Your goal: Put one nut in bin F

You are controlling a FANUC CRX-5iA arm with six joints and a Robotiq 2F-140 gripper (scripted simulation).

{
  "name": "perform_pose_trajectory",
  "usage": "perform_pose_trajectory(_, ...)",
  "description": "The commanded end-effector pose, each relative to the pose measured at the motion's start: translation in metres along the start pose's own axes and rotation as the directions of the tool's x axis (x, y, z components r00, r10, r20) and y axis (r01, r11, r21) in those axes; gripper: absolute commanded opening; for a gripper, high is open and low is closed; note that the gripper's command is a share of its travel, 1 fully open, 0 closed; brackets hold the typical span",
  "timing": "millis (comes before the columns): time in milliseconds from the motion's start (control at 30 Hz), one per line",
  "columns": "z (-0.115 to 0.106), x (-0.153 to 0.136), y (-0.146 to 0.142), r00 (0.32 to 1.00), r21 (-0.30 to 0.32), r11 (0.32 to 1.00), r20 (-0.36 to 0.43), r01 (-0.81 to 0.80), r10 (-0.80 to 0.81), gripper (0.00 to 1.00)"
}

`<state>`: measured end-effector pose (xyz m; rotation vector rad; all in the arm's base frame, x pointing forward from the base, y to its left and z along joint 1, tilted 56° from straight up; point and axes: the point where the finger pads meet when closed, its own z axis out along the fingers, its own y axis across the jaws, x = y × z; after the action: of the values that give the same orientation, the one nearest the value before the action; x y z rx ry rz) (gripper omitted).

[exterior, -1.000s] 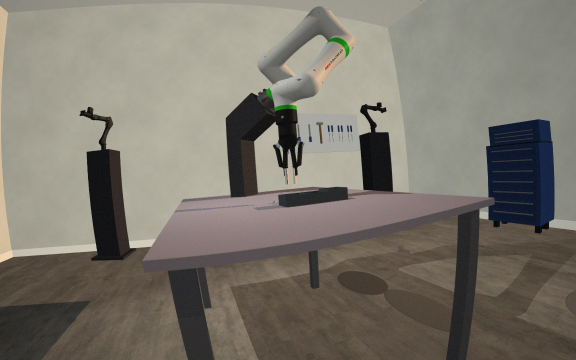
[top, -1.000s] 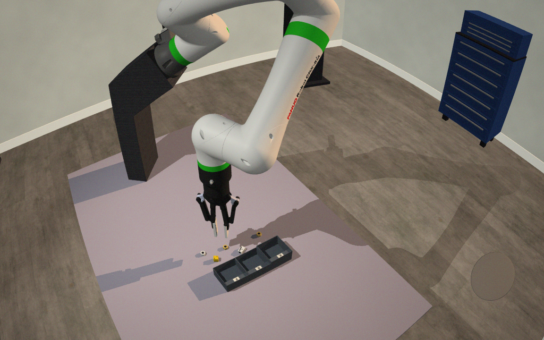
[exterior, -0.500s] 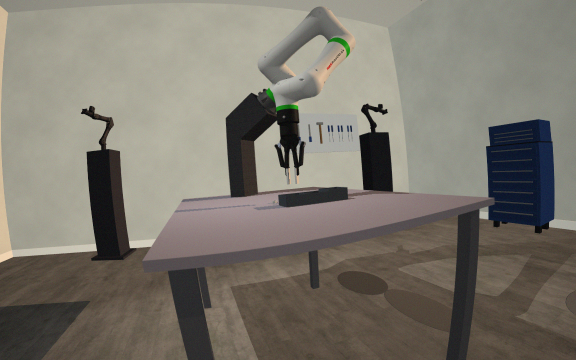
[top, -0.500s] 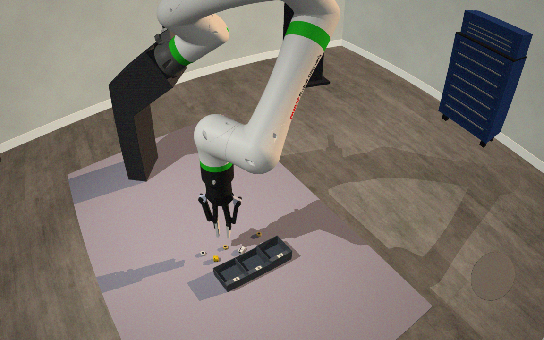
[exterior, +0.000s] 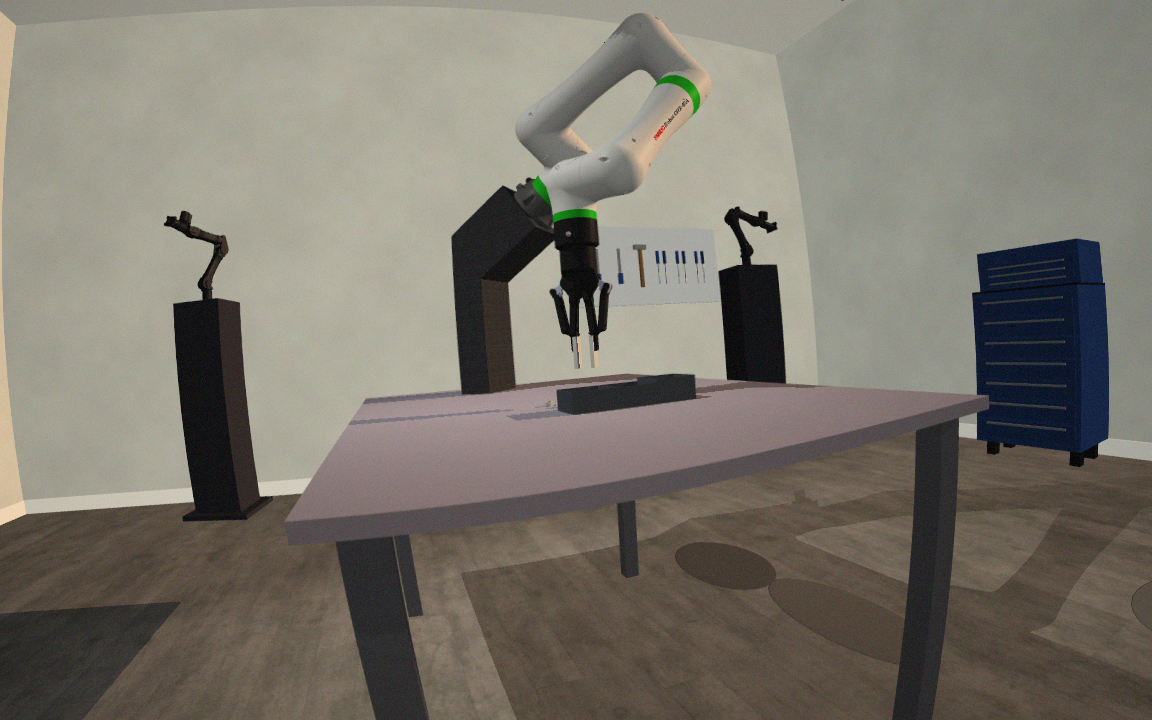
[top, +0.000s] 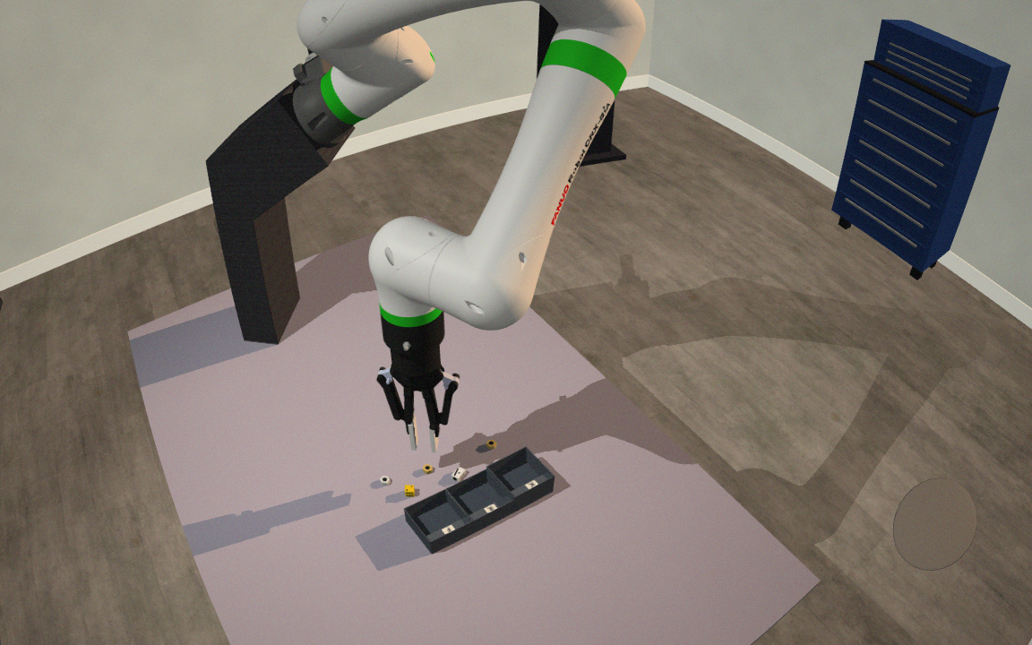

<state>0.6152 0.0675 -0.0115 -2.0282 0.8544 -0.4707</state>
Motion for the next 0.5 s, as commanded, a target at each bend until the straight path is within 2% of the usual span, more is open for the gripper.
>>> perform_pose_trajectory(0, 0.000, 0.000, 0.000, 1.000, 0.000, 1.000, 0.000, 0.000, 0.000, 0.19)
perform_pose_trajectory(367, 0.000, 0.000, 0.000, 1.000, 0.000, 1.000, 0.000, 0.000, 0.000, 0.19)
perform_pose_trajectory(467, 0.012, 0.000, 0.000, 1.000, 0.000, 1.000, 0.000, 0.000, 0.000, 0.19)
